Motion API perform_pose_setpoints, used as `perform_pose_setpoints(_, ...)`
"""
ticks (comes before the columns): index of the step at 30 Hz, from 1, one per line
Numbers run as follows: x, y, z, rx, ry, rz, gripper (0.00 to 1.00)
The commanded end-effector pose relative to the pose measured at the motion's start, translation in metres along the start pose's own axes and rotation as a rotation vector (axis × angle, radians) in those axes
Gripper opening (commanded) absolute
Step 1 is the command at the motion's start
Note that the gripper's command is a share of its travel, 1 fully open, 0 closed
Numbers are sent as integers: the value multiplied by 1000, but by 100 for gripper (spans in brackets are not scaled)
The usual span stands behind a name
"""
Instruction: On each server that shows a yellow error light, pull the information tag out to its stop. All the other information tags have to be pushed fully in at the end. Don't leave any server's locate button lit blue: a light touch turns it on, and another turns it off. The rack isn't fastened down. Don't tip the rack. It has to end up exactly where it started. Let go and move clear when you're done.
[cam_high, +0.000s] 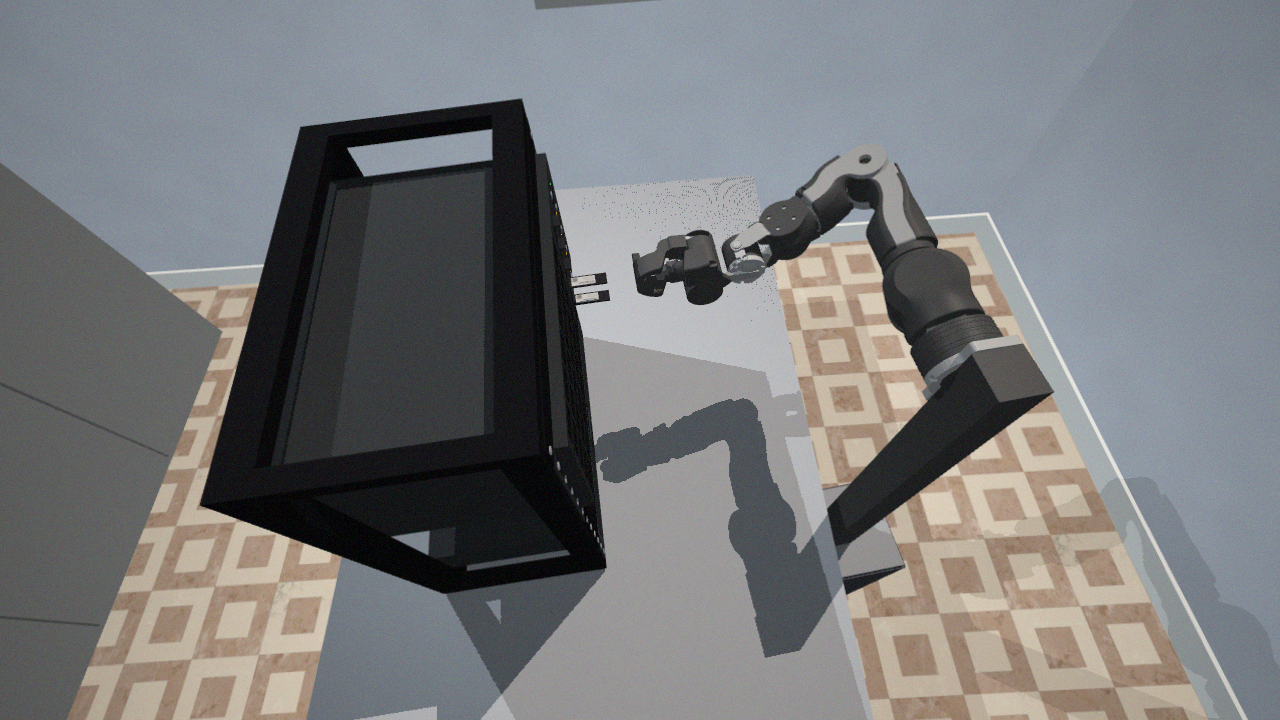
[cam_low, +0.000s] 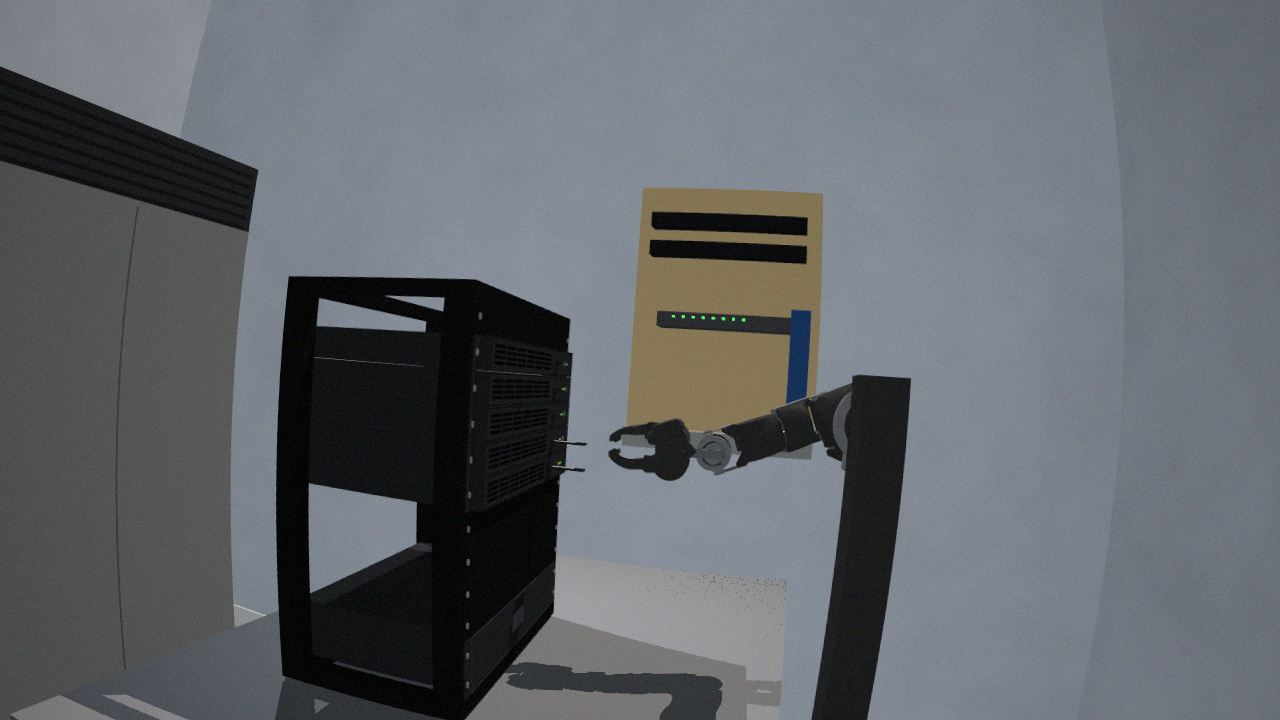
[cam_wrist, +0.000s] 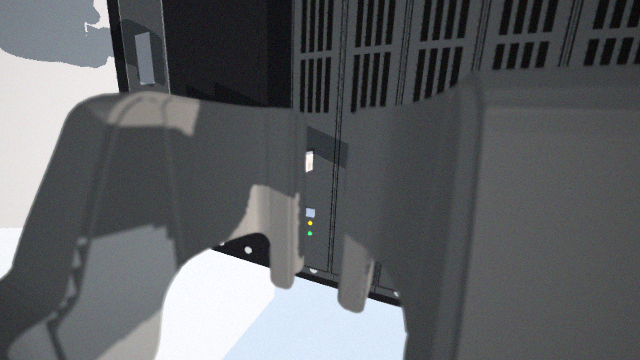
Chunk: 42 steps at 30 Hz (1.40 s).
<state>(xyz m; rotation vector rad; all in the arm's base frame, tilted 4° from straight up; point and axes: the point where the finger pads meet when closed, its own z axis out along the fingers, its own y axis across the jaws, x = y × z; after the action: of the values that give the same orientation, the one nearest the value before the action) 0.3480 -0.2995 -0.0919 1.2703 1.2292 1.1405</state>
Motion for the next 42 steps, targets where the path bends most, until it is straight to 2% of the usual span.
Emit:
perform_pose_setpoints(1, -1, 8, 0, 0, -4, 0, 10)
perform_pose_setpoints(4, -1, 32, 0, 0, -2, 0, 10)
perform_pose_setpoints(6, 0, 40, 0, 0, 0, 1, 10)
perform_pose_setpoints(26, 0, 41, 3, -1, 0, 0, 10)
perform_pose_setpoints(31, 0, 41, 20, -1, 0, -1, 10)
perform_pose_setpoints(33, 0, 41, 20, -1, 0, -1, 10)
perform_pose_setpoints(42, 0, 41, 69, 0, 2, 0, 10)
